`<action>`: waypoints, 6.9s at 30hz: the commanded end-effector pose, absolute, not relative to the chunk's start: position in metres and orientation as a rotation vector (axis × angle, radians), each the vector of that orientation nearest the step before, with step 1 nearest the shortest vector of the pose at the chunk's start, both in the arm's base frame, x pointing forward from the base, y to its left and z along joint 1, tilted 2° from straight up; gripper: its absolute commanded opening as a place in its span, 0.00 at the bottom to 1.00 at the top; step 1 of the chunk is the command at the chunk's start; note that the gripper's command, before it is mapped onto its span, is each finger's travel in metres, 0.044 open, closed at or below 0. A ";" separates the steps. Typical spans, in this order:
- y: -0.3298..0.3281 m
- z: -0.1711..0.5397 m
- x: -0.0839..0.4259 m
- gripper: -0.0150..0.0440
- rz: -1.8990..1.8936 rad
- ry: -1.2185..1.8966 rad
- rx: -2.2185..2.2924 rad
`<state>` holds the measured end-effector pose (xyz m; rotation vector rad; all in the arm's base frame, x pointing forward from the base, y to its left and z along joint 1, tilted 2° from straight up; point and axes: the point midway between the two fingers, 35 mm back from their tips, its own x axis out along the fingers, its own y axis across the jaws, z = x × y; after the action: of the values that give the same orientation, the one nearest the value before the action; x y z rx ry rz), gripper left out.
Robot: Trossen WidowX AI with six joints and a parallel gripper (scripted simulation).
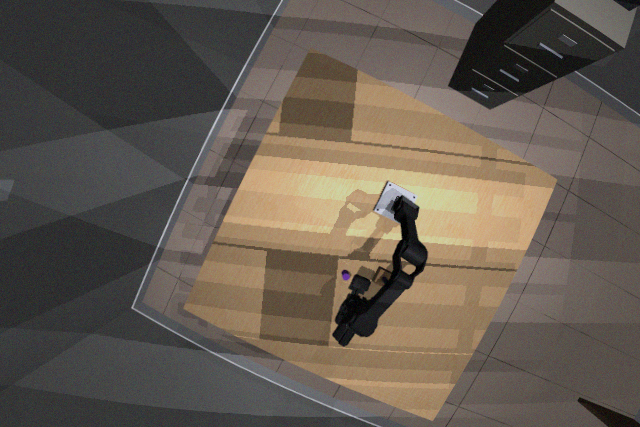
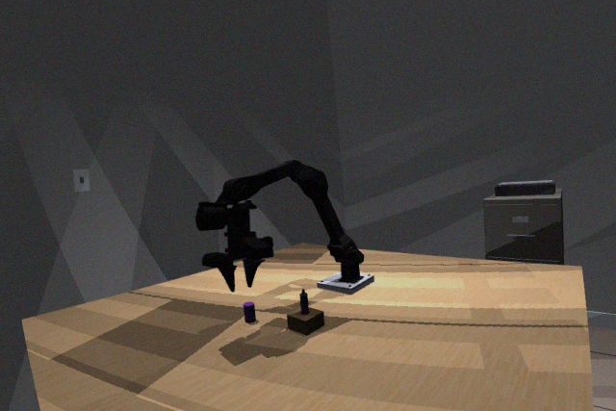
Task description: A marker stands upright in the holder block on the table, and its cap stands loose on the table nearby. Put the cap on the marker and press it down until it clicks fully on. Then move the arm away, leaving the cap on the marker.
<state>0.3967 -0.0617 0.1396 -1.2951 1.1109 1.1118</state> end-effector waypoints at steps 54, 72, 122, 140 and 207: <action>-0.091 0.044 0.366 0.63 1.065 1.252 -1.168; -0.090 0.057 0.367 0.25 1.061 1.254 -1.164; 0.030 0.143 0.331 0.25 1.074 1.245 -1.157; 0.067 0.151 0.308 0.25 1.077 1.245 -1.154; 0.066 0.101 0.310 1.00 1.077 1.243 -1.152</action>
<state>0.3102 0.0663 0.0988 -1.1520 1.2434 1.0773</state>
